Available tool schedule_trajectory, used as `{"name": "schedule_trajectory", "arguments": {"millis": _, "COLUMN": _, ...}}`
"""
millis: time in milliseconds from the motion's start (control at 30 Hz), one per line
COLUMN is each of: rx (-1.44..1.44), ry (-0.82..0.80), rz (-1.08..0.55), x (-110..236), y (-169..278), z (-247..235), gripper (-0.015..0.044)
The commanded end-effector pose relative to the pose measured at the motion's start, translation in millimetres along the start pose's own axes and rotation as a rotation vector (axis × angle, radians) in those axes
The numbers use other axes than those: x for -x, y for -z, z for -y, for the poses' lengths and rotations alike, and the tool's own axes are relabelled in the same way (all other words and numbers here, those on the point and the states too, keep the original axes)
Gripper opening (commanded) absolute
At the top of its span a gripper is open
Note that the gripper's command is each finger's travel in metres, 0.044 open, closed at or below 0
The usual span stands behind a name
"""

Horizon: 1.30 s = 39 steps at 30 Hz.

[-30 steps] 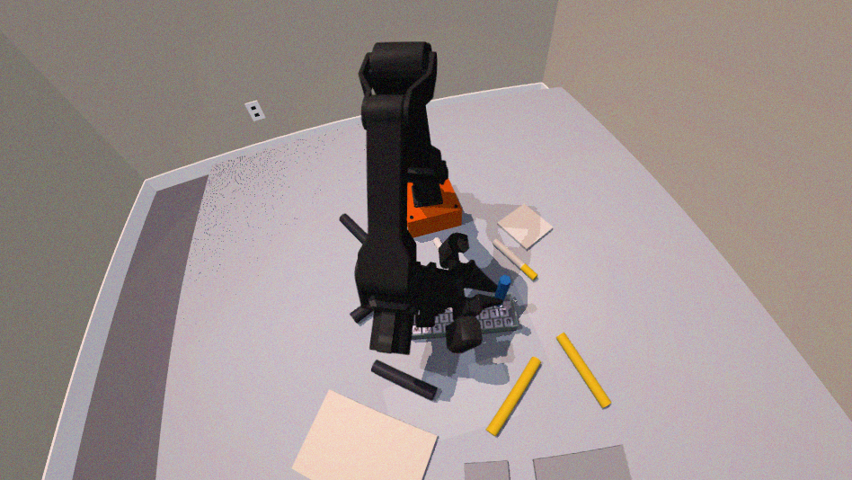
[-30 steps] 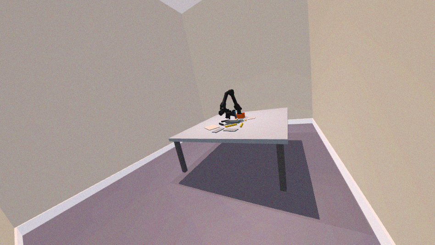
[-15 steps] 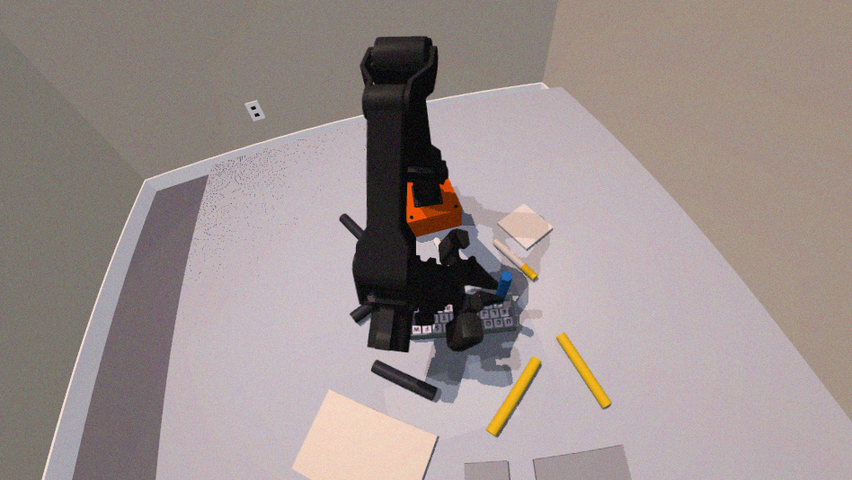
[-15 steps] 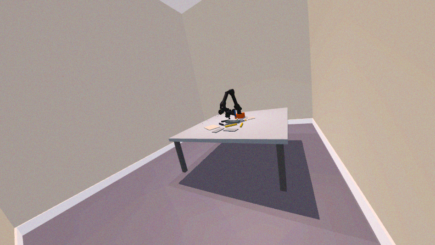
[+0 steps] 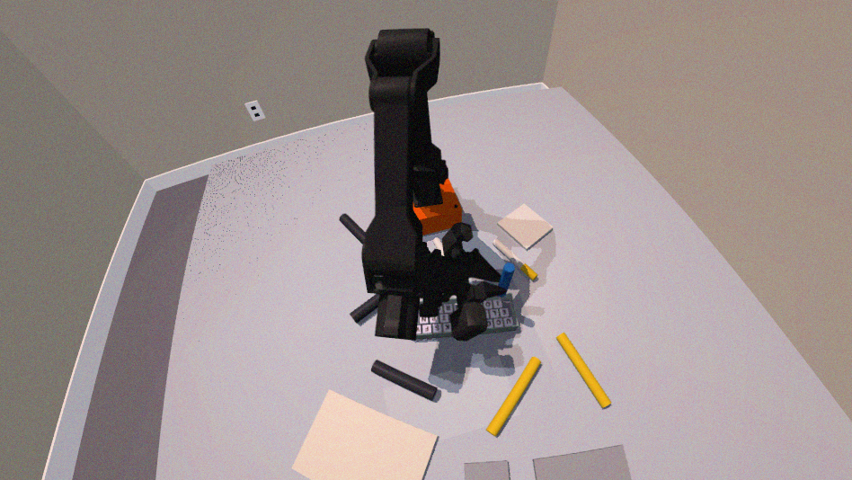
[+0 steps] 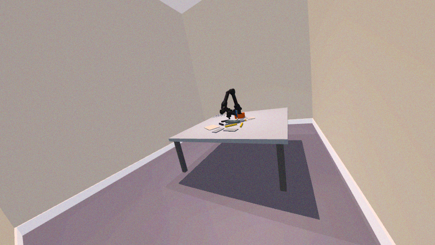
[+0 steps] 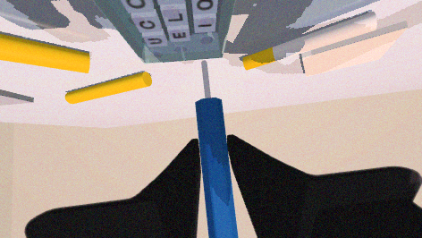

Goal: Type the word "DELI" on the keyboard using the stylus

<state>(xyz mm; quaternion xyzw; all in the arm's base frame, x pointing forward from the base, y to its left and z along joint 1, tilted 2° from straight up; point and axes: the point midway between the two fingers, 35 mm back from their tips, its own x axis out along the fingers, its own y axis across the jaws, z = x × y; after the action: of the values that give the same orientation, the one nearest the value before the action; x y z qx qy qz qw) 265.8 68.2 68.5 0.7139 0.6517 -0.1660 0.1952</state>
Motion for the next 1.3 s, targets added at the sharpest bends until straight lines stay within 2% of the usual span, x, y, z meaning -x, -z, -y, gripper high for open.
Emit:
{"name": "schedule_trajectory", "arguments": {"millis": 0, "rx": -0.01, "ry": 0.003, "rz": -0.004, "x": -6.0, "y": -8.1, "z": 2.6, "gripper": 0.0}}
{"name": "schedule_trajectory", "arguments": {"millis": 133, "rx": -0.01, "ry": 0.003, "rz": -0.004, "x": -6.0, "y": -8.1, "z": 2.6, "gripper": 0.0}}
{"name": "schedule_trajectory", "arguments": {"millis": 233, "rx": -0.01, "ry": 0.003, "rz": -0.004, "x": -7.6, "y": -9.1, "z": 2.4, "gripper": 0.0079}}
{"name": "schedule_trajectory", "arguments": {"millis": 267, "rx": -0.01, "ry": 0.003, "rz": -0.004, "x": -7.9, "y": -9.5, "z": 2.4, "gripper": 0.0081}}
{"name": "schedule_trajectory", "arguments": {"millis": 1267, "rx": -0.01, "ry": 0.003, "rz": -0.005, "x": -16.2, "y": -23.1, "z": 2.6, "gripper": 0.0081}}
